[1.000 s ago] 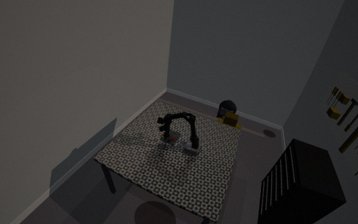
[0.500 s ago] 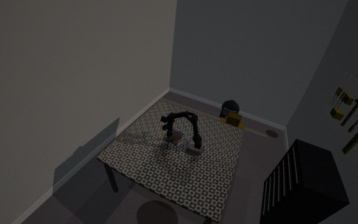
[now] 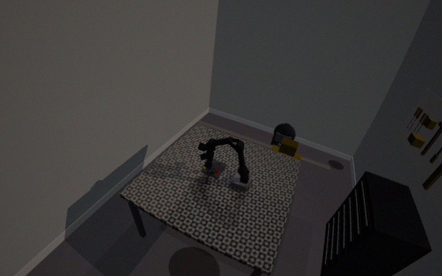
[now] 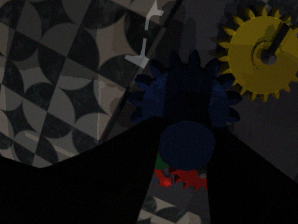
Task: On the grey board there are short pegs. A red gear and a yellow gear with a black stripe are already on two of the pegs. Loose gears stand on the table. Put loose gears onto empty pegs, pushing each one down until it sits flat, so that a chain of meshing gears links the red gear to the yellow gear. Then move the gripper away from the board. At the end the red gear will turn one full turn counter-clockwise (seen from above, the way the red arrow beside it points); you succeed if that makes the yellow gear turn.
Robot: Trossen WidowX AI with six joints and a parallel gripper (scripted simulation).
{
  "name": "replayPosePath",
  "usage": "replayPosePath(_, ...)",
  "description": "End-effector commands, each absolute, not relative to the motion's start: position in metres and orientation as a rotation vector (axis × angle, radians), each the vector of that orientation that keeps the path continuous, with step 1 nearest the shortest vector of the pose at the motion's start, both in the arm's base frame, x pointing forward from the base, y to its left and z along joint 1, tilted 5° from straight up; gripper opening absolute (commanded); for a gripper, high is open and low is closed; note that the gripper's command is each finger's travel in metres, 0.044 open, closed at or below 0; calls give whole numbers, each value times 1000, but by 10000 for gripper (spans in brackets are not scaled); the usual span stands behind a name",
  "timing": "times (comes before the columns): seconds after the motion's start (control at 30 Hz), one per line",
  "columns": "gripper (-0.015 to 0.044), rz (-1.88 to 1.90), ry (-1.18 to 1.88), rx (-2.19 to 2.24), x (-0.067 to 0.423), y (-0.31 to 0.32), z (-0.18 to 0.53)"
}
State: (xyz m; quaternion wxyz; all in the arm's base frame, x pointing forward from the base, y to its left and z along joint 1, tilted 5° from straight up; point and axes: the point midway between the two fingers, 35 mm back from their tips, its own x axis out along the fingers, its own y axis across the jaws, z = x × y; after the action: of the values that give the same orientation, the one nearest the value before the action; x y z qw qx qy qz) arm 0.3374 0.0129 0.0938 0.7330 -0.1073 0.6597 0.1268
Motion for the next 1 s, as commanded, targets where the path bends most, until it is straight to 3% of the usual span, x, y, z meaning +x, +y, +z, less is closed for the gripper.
replayPosePath(0.0,0,243,1450,-191,339,13,95)
replayPosePath(0.97,0,236,1451,-184,340,14,90)
